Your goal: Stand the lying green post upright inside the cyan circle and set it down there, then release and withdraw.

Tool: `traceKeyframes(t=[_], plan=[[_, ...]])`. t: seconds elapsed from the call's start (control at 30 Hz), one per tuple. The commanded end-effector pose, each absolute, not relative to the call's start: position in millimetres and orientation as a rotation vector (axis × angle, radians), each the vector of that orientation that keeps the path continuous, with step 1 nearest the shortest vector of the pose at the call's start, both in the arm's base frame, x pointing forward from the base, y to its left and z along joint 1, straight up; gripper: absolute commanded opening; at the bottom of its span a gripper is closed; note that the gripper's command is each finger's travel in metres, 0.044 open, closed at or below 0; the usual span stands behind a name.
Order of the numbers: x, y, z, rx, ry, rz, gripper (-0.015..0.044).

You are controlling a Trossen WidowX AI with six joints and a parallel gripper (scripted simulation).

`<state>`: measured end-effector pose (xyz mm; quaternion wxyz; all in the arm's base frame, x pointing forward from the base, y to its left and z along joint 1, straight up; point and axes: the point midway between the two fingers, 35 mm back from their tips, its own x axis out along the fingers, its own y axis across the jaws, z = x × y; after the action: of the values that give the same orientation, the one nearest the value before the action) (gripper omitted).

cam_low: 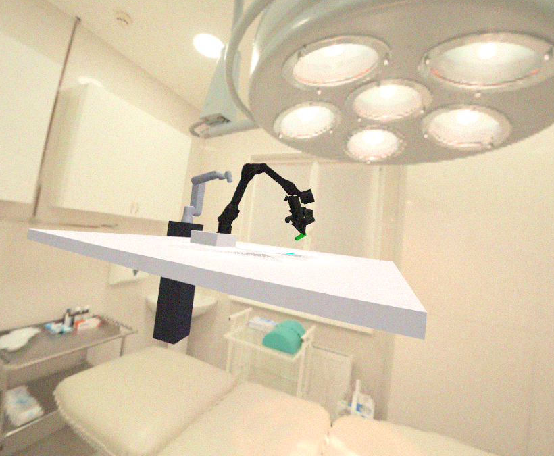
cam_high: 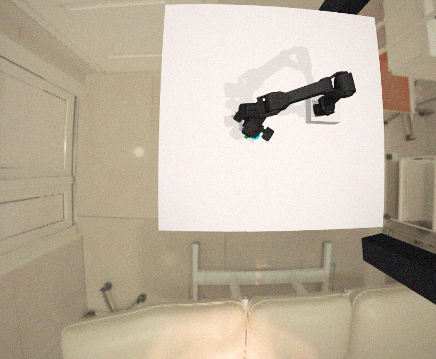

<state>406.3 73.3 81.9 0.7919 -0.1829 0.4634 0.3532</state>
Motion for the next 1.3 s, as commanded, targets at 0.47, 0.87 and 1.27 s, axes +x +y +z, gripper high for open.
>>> traceKeyframes(t=[0.47, 0.87, 1.27], plan=[[413, 70, 79, -0.311, 0.891, 0.763, 0.0023], [417, 68, 78, -0.264, 0.820, 0.769, 0.0023], [419, 65, 78, -0.222, 0.749, 0.777, 0.0023]])
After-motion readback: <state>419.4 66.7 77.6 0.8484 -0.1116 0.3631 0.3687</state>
